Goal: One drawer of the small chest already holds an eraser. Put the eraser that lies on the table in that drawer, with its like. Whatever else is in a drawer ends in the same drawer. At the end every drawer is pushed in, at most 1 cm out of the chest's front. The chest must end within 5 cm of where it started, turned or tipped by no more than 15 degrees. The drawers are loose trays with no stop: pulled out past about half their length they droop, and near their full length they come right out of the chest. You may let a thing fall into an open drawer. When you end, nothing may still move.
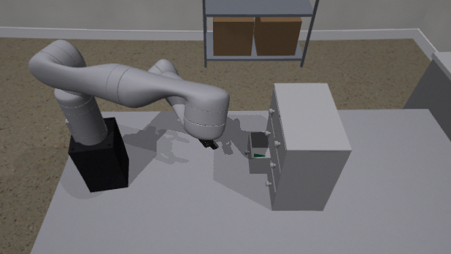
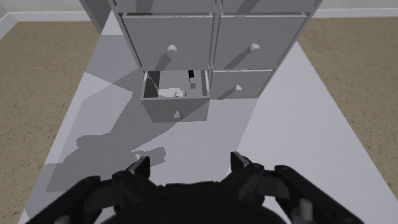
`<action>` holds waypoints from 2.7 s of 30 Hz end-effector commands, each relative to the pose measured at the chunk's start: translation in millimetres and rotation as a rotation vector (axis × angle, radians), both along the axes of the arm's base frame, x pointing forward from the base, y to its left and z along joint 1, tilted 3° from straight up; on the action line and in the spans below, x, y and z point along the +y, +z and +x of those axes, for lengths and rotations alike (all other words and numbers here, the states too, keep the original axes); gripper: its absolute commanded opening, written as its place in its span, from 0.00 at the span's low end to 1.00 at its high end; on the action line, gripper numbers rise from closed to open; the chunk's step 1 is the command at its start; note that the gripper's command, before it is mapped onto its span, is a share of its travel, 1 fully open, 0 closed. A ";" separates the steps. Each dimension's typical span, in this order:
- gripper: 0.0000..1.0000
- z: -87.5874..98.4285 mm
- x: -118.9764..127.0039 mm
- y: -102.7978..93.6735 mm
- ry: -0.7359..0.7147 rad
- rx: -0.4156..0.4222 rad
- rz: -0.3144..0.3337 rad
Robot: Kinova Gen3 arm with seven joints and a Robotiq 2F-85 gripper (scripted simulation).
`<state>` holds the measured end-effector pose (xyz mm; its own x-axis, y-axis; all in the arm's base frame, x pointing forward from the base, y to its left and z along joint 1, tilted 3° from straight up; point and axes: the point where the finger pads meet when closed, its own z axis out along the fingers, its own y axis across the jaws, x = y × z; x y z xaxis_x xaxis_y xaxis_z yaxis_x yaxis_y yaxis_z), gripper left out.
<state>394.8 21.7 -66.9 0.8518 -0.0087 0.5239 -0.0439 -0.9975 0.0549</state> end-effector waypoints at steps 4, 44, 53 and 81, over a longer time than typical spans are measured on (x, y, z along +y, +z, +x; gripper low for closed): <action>1.00 3.9 -2.9 4.9 -0.007 0.023 -0.002; 1.00 3.5 -2.3 17.3 -0.023 0.295 0.011; 1.00 2.5 -2.9 18.6 -0.025 0.335 0.010; 1.00 4.4 -1.8 22.4 -0.029 0.399 0.016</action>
